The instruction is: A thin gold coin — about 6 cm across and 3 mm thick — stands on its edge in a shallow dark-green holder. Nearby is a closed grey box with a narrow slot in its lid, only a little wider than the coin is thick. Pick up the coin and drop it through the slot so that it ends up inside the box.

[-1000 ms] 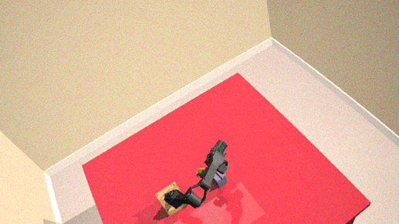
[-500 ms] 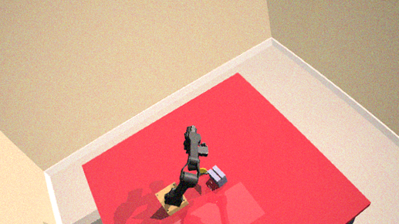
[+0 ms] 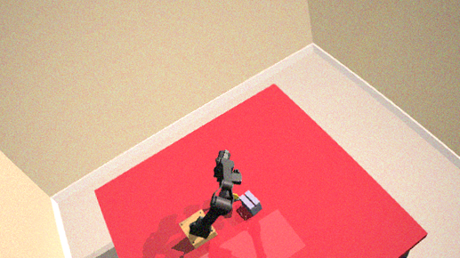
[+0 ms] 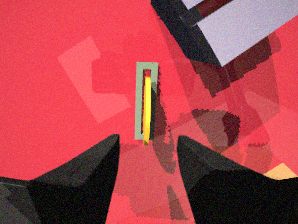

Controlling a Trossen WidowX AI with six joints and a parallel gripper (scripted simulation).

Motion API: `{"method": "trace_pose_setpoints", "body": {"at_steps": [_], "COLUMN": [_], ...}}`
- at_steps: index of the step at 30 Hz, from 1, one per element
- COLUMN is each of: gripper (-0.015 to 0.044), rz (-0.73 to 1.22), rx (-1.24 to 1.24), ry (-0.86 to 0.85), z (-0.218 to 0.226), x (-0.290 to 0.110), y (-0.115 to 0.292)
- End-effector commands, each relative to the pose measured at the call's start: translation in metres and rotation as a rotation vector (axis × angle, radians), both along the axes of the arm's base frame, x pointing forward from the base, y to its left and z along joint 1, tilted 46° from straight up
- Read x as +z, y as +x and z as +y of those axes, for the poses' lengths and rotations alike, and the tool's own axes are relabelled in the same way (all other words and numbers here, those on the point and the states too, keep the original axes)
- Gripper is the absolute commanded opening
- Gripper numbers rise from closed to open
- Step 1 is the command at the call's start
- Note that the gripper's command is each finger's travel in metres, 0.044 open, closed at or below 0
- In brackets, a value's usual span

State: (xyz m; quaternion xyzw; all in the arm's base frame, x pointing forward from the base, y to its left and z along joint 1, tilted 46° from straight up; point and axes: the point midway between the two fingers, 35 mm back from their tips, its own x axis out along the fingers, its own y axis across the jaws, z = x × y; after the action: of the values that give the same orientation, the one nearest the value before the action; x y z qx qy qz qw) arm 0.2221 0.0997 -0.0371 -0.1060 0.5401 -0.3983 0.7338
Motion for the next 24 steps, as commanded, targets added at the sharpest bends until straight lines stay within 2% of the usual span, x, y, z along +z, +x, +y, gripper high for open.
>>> {"method": "trace_pose_setpoints", "body": {"at_steps": [1,24], "gripper": [0.0161,0.0161], "rz": [0.006,0.005], "rx": [0.002,0.002], "ry": [-0.006,-0.006], "z": [-0.005,-0.03], "x": [-0.005,-0.031], "y": [0.0,0.006]}}
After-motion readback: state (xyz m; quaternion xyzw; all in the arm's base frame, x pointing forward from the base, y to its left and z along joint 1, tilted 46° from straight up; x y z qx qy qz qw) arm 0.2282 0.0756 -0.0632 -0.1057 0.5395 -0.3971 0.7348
